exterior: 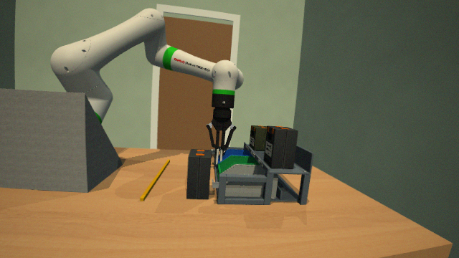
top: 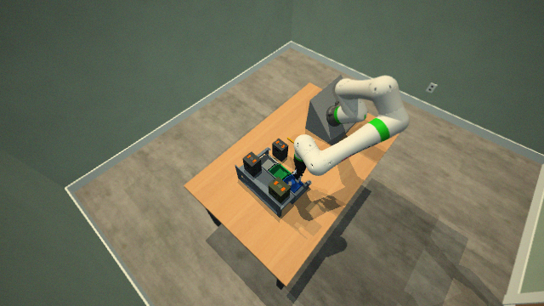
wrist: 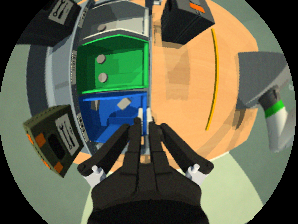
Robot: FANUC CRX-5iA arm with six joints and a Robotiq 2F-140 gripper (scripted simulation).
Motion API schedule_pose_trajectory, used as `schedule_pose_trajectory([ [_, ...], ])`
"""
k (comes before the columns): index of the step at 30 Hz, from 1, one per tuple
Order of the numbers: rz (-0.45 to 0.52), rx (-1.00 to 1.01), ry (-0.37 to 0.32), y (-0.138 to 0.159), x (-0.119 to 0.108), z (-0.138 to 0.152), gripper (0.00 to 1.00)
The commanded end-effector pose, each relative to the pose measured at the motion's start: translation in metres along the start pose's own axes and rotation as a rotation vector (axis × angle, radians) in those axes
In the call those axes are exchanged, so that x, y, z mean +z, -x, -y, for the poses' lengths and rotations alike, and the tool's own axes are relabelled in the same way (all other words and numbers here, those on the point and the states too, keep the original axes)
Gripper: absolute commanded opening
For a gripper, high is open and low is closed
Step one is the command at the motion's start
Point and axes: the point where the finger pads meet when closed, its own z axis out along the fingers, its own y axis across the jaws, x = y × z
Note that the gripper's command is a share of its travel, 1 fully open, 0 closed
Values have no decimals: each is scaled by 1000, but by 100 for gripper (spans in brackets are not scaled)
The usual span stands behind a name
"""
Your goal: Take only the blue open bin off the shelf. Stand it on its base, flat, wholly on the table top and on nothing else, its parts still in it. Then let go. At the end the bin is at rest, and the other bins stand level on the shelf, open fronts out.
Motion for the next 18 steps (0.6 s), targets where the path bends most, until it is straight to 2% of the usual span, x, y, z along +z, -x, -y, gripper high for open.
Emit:
schedule_pose_trajectory([
  [1, 0, 0, 0, 0, 0, 0, 0],
  [18, 0, 0, 0, 0, -8, 0, 0],
])
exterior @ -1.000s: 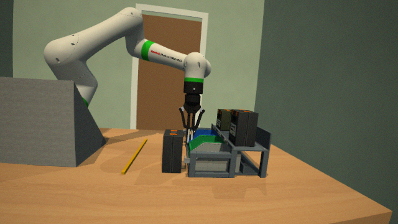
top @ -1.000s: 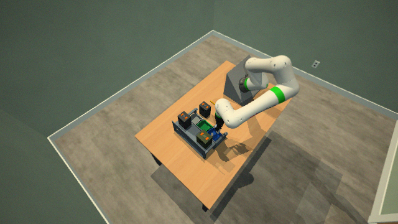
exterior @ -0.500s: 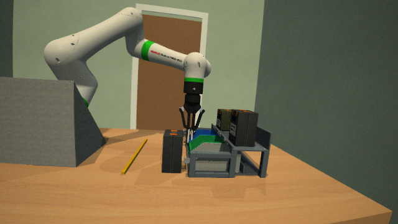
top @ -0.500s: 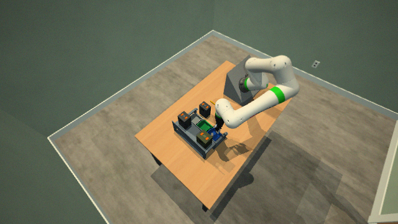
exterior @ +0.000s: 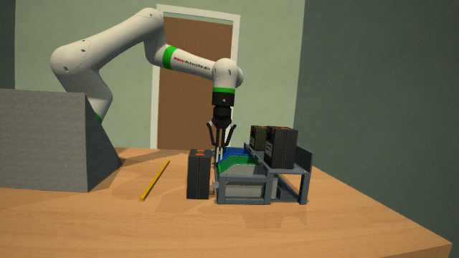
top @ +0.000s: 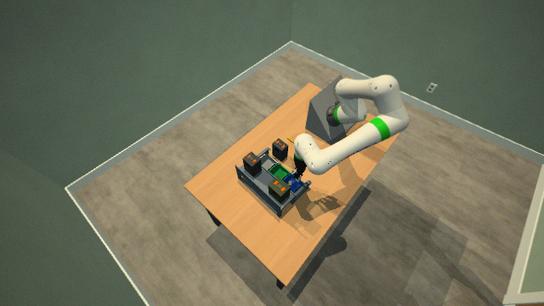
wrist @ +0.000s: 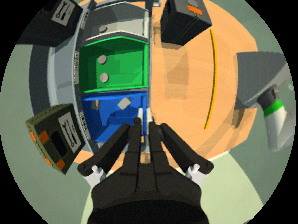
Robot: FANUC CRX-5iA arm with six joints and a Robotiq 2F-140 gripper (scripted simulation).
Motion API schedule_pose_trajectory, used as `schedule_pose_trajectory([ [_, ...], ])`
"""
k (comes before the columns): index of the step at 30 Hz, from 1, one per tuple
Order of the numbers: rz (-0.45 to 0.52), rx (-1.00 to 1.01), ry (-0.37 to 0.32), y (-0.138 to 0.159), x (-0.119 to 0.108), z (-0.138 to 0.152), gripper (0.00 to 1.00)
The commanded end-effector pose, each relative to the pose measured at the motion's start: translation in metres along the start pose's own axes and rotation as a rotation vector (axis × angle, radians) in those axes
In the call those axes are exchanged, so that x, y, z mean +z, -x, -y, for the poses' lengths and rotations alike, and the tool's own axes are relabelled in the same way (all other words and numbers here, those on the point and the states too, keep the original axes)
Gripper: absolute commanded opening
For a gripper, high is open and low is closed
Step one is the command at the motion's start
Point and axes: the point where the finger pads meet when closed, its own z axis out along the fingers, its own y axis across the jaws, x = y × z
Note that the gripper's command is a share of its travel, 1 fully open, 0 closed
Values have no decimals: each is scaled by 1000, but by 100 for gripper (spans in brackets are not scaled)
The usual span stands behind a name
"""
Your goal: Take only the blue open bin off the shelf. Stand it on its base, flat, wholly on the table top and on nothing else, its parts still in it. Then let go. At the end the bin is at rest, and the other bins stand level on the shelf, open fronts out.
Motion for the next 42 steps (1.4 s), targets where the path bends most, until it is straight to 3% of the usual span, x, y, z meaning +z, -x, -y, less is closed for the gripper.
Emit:
schedule_pose_trajectory([
  [1, 0, 0, -1, 0, 0, 0, 0],
  [11, 0, 0, -1, 0, -12, 0, 0],
  [42, 0, 0, -1, 0, -10, 0, 0],
])
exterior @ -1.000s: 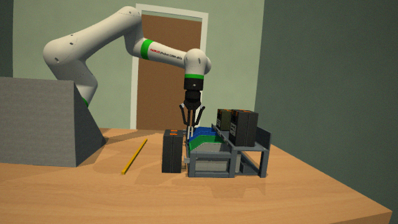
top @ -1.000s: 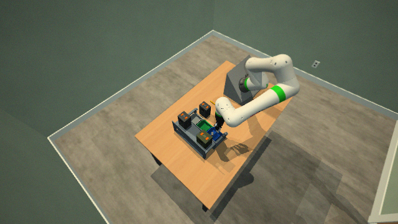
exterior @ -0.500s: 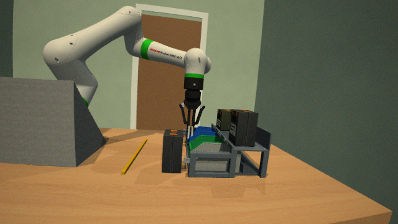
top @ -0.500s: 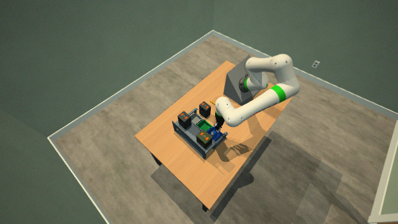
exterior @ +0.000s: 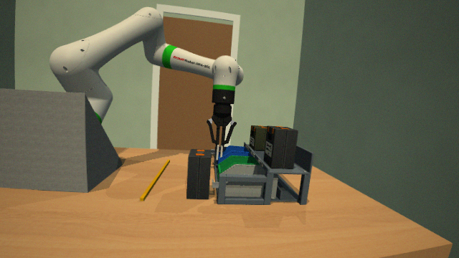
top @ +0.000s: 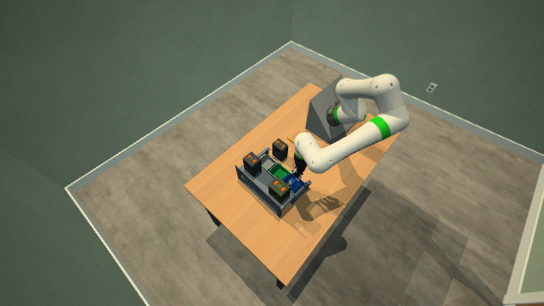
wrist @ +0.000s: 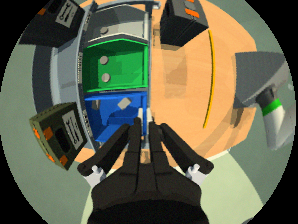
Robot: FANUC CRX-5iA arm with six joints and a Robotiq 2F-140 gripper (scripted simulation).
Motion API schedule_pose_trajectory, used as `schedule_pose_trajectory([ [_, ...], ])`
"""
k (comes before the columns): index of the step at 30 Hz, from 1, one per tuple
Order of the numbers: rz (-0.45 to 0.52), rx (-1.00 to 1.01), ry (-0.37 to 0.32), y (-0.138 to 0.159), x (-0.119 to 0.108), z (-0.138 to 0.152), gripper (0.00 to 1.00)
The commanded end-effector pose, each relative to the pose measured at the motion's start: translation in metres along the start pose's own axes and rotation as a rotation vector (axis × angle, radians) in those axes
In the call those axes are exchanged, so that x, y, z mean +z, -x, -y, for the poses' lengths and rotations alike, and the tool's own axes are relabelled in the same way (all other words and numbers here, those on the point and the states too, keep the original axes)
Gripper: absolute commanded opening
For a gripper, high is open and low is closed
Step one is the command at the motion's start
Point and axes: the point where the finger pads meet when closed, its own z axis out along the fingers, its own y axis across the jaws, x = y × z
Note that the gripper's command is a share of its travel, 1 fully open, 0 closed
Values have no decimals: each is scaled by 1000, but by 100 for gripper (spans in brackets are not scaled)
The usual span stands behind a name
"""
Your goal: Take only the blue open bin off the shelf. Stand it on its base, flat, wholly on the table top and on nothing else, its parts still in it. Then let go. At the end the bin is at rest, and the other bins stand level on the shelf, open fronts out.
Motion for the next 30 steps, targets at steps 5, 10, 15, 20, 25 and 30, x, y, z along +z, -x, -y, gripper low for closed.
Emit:
schedule_pose_trajectory([
  [5, 0, 0, -1, 0, 1, 0, 0],
  [10, 0, 0, -1, 0, 1, 0, 0],
  [15, 0, 0, -1, 0, 1, 0, 0],
  [20, 0, 0, -1, 0, 1, -30, 0],
  [25, 0, 0, -1, 0, 1, -30, 0],
  [30, 0, 0, -1, 0, 1, -30, 0],
])
